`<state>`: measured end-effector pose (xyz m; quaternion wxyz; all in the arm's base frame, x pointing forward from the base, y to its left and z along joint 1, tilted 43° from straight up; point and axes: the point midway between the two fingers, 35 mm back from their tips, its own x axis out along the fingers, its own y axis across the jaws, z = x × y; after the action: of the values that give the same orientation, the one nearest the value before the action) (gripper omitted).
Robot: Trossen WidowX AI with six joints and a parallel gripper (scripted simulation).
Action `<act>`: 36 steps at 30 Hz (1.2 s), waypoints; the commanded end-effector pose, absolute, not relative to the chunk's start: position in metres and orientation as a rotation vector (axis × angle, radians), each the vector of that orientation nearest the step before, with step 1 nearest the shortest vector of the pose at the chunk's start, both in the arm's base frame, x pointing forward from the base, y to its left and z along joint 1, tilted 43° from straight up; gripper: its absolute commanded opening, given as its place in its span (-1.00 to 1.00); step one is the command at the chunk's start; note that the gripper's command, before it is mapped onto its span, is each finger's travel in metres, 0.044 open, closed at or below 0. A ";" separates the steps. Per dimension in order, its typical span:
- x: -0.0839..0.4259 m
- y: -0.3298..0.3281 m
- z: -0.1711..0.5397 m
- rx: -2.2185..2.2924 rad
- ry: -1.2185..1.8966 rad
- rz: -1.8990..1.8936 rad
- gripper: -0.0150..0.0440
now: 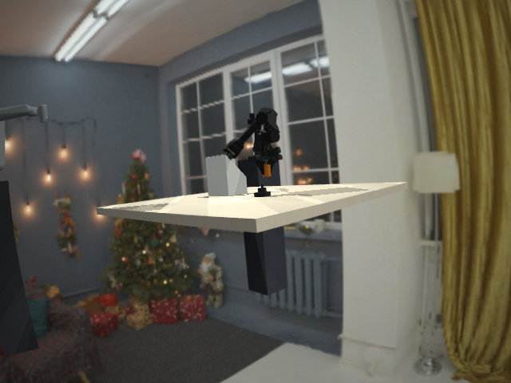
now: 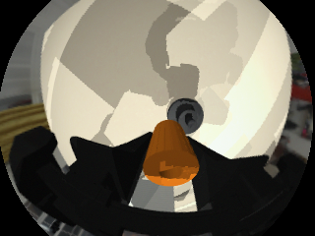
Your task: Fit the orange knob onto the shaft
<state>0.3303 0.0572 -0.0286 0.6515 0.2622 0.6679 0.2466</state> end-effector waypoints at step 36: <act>0.334 0.049 -0.084 0.594 1.503 0.579 -0.49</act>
<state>0.3345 0.0476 -0.0839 0.6542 0.2604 0.6630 0.2543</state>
